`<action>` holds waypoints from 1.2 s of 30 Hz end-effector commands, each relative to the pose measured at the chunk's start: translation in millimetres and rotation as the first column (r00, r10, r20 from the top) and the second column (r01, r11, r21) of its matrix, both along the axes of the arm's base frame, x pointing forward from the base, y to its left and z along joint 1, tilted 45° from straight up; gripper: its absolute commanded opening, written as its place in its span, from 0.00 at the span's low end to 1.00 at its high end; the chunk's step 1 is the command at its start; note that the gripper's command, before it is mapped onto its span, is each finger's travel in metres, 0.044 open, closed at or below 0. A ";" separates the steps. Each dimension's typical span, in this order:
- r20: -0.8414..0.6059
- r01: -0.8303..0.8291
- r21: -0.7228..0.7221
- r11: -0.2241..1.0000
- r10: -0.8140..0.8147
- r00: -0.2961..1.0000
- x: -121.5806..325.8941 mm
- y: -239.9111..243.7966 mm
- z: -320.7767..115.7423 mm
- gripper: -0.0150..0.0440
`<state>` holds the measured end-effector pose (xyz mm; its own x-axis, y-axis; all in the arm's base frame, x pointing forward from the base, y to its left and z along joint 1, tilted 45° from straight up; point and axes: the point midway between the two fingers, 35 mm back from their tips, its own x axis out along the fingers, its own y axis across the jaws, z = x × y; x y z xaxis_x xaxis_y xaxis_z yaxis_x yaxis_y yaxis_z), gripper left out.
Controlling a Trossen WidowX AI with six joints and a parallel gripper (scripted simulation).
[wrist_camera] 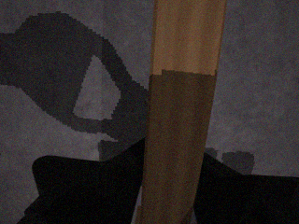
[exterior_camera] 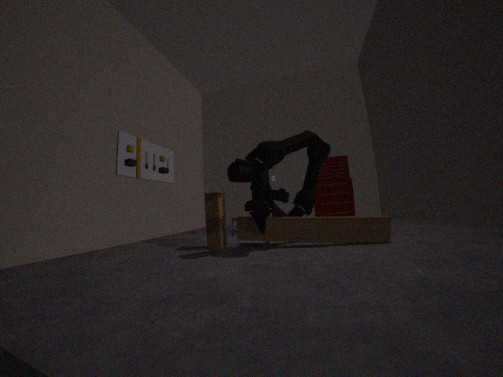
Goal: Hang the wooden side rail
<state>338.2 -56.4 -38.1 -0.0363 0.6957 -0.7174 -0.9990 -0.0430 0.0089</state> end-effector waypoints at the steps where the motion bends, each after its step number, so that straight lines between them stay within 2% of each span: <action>1: 0.007 0.003 -0.006 1.000 -0.003 1.000 -0.5 -4.6 -0.8 0.25; 36: 0.007 0.003 -0.006 1.000 -0.003 1.000 2.2 -8.3 -0.8 0.25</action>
<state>337.9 -58.2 -40.4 -0.0426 0.6969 -0.7159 -0.9988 -0.0465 0.0142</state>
